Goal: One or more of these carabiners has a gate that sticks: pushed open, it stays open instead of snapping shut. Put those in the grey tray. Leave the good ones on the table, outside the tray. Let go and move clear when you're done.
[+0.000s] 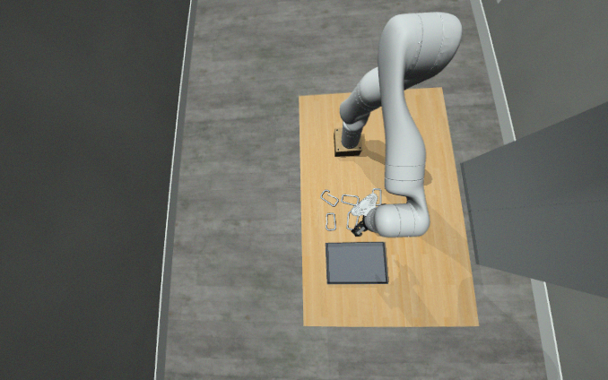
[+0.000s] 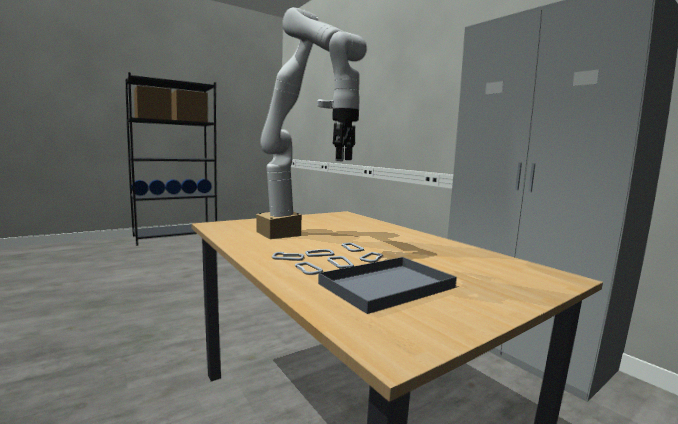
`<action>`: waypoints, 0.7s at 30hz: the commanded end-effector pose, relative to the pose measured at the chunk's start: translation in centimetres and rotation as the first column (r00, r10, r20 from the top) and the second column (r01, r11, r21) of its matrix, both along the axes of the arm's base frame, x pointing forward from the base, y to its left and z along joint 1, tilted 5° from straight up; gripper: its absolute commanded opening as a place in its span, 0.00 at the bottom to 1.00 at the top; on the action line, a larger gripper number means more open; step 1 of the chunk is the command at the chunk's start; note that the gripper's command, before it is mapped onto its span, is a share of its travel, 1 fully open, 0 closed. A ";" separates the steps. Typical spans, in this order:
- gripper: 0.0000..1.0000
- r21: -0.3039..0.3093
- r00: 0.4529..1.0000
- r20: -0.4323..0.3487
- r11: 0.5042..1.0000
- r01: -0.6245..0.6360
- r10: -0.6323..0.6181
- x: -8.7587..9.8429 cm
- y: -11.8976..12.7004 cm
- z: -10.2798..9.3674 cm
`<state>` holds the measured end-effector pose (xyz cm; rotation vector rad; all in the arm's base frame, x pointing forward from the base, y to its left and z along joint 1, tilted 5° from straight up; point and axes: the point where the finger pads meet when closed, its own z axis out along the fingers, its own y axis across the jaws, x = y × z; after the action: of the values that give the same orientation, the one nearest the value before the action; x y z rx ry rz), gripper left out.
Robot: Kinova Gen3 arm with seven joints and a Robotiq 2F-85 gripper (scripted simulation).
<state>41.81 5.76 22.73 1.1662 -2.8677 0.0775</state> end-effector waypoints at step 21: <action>1.00 -0.012 0.892 0.047 0.892 0.451 -0.450 0.0 -0.1 0.0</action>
<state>41.90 5.19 22.76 0.4664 -3.0791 0.1093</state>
